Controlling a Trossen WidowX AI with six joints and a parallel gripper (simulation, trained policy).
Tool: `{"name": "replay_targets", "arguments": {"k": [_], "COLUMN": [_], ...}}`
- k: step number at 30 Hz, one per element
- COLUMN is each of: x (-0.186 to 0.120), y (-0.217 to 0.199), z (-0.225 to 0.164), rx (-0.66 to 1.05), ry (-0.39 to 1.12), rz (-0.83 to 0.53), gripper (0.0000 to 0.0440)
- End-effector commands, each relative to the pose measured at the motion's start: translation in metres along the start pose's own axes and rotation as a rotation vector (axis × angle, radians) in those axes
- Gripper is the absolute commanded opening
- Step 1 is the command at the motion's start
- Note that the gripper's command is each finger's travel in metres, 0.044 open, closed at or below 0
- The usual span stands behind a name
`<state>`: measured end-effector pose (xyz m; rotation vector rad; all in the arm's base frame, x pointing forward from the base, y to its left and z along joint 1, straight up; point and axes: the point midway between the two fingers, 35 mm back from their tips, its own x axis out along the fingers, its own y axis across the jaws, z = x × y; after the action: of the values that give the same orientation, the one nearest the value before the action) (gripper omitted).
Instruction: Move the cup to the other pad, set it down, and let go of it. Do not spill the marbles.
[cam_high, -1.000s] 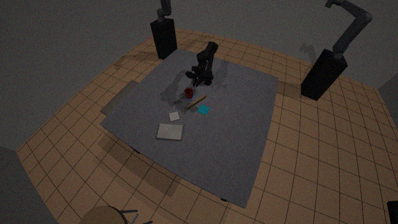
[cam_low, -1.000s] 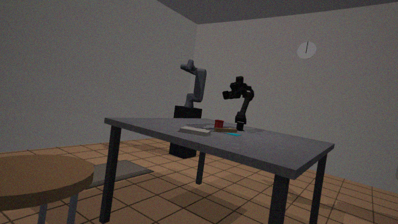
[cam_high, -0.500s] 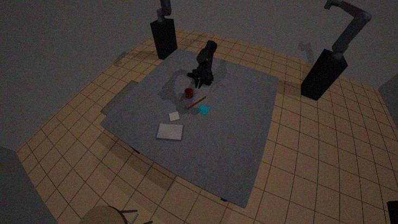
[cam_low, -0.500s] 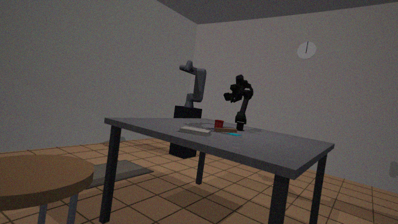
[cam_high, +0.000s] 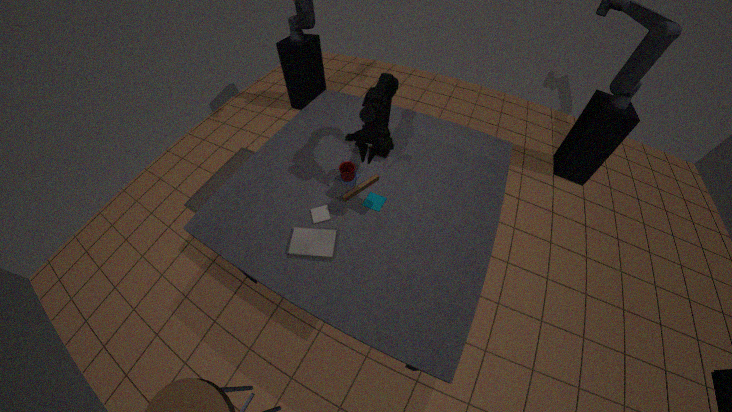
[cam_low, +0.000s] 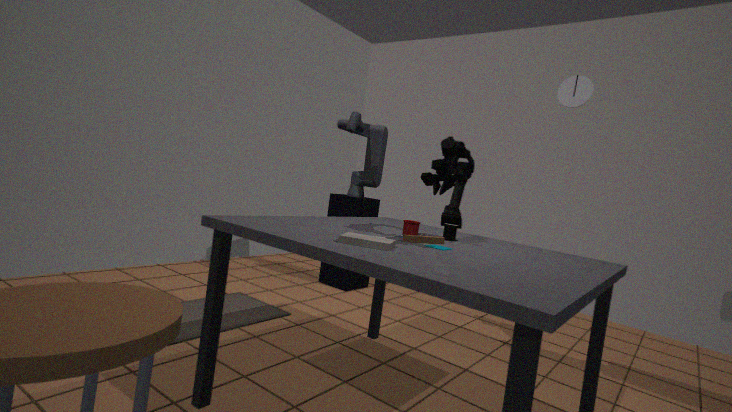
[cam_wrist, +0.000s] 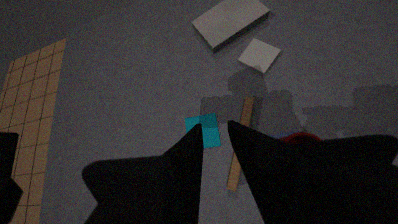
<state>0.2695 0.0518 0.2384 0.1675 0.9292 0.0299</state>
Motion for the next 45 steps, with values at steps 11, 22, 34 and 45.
{"name": "replay_targets", "arguments": {"k": [11, 22, 34, 45], "x": [-0.001, 0.006, 0.018, 0.030], "y": [-0.011, -0.027, -0.046, -0.064], "z": [-0.017, -0.029, -0.043, -0.056], "rx": [-0.048, -0.101, -0.144, -0.167], "ry": [0.205, 0.359, 0.508, 0.600], "rz": [-0.074, -0.128, -0.171, -0.192], "gripper": [0.0113, 0.0116, 0.0131, 0.0153]}}
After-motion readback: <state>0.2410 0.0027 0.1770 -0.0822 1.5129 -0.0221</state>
